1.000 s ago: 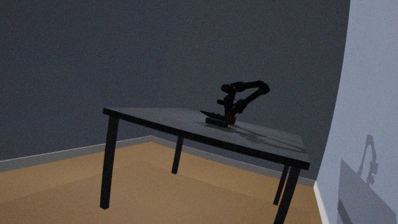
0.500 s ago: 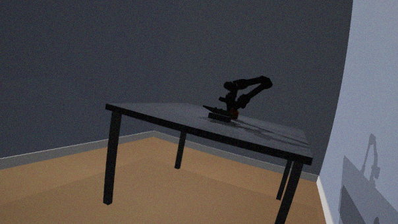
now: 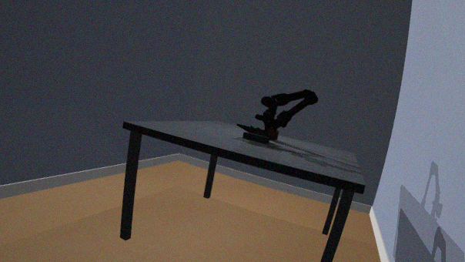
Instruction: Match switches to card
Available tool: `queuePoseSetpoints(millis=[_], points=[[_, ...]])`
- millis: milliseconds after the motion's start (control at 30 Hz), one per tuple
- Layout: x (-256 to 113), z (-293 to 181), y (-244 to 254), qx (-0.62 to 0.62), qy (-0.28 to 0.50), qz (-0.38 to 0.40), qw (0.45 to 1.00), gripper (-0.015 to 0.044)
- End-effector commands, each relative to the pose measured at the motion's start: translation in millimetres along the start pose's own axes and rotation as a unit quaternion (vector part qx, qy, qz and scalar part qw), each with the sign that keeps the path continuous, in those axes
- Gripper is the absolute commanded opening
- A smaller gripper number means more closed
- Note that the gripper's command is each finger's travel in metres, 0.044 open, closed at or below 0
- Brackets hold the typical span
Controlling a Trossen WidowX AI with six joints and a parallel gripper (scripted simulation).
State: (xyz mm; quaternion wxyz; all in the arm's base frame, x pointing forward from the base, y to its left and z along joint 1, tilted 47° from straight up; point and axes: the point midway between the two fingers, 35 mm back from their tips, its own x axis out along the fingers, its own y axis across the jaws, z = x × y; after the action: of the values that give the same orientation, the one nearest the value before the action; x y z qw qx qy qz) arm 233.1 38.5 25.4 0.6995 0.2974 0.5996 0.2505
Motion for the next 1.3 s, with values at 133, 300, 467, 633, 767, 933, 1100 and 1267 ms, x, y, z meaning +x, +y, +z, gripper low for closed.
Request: queuePoseSetpoints(millis=[133,300,467,633,767,933,1100,1267], points=[[0.6,0.2,0.8,0.002,-0.001,0.003,1.0,0.0],[1.2,0.2,0.8,0.002,-0.001,0.003,1.0,0.0],[1.9,0.2,0.8,0.002,-0.001,0.003,1.0,0.0],[2.6,0.2,0.8,0.002,-0.001,0.003,1.0,0.0],[3.1,0.2,0.8,0.002,-0.001,0.003,1.0,0.0],[3.8,0.3,0.9,0.002,-0.001,0.003,1.0,0.0],[4.4,0.3,0.9,0.001,-0.001,0.003,1.0,0.0],[5.1,0.3,0.9,0.001,-0.001,0.003,1.0,0.0]])
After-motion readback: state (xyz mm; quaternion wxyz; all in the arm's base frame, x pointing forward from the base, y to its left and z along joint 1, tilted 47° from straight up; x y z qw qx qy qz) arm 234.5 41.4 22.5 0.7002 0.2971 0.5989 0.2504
